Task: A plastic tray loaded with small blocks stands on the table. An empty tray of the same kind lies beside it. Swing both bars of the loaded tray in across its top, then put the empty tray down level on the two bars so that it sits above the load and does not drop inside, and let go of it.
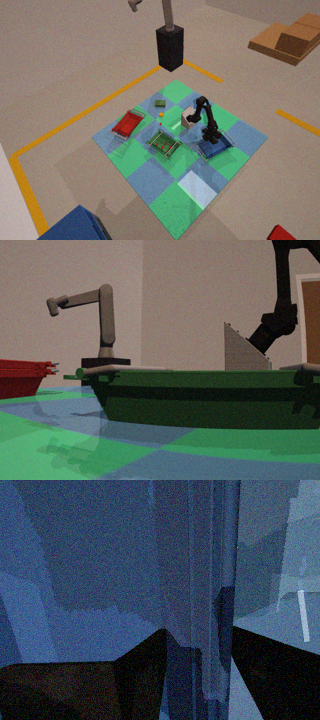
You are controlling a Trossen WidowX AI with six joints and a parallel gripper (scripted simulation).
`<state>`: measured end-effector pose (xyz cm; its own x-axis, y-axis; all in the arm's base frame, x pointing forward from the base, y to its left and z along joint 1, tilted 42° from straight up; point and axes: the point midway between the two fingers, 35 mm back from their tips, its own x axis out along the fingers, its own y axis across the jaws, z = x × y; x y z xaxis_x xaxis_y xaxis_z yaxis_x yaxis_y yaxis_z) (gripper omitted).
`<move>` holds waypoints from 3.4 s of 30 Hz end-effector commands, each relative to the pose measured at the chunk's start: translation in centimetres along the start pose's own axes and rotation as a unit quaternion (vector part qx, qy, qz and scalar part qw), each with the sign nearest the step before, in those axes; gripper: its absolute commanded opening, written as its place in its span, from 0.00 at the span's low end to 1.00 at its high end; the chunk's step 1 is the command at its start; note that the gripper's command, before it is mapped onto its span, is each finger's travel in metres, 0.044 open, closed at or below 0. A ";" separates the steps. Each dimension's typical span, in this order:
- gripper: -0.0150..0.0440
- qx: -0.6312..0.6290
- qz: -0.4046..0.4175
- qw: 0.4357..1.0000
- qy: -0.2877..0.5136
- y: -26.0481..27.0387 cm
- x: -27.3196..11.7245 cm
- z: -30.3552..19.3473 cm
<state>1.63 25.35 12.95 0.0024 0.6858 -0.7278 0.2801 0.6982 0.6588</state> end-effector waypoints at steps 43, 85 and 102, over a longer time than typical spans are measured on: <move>0.25 0.002 -0.002 1.000 -0.002 0.0 -8.0 0.0; 0.25 0.001 0.001 1.000 -0.003 5.8 -17.7 -1.4; 0.25 0.001 0.001 1.000 -0.003 5.8 -17.7 -1.4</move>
<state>1.95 17.70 29.44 0.0076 0.6711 -0.7413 0.2899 0.7080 0.6439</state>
